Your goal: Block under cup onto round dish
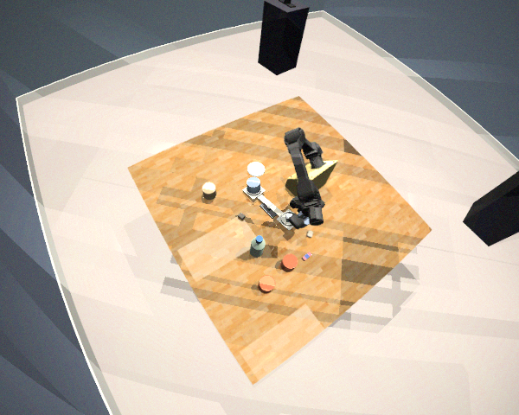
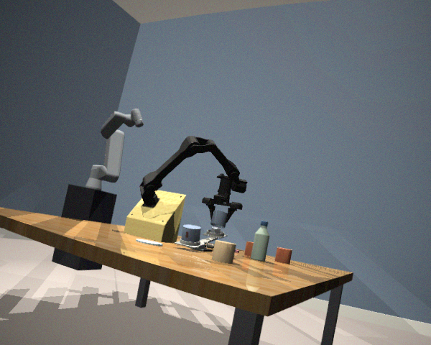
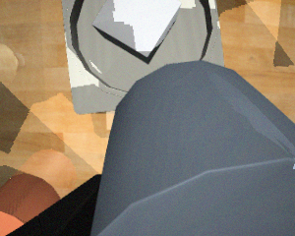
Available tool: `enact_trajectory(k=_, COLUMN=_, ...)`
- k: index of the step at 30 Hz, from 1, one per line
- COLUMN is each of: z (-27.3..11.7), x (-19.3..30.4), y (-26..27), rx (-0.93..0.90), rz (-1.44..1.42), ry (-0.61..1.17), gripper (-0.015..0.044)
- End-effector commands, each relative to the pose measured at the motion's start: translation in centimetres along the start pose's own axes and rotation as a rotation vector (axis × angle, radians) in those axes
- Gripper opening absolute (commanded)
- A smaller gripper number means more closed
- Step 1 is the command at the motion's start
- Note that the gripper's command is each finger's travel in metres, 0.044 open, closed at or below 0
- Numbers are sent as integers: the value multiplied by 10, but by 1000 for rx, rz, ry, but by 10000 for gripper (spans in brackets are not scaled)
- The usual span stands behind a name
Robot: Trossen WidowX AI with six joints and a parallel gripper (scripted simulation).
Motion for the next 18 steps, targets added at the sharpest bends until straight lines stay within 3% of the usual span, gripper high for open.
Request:
enact_trajectory(k=1, z=27, x=29, y=-17, rx=6, rz=0, ry=0, gripper=0)
enact_trajectory(k=6, z=53, x=53, y=-34, rx=6, rz=3, ry=2, gripper=0)
enact_trajectory(k=12, z=58, x=54, y=-35, rx=6, rz=3, ry=2, gripper=0)
enact_trajectory(k=18, z=89, x=54, y=-35, rx=5, rz=3, ry=0, gripper=0)
Point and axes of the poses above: the point midway between the two fingers, 35 mm back from their tips, its own z axis out along the fingers, its own y axis across the jaws, x = y × z, the point moved 9 cm from there along -z, back along the fingers, and after that the axes turned 3 degrees about -z, right-handed, at the moved point
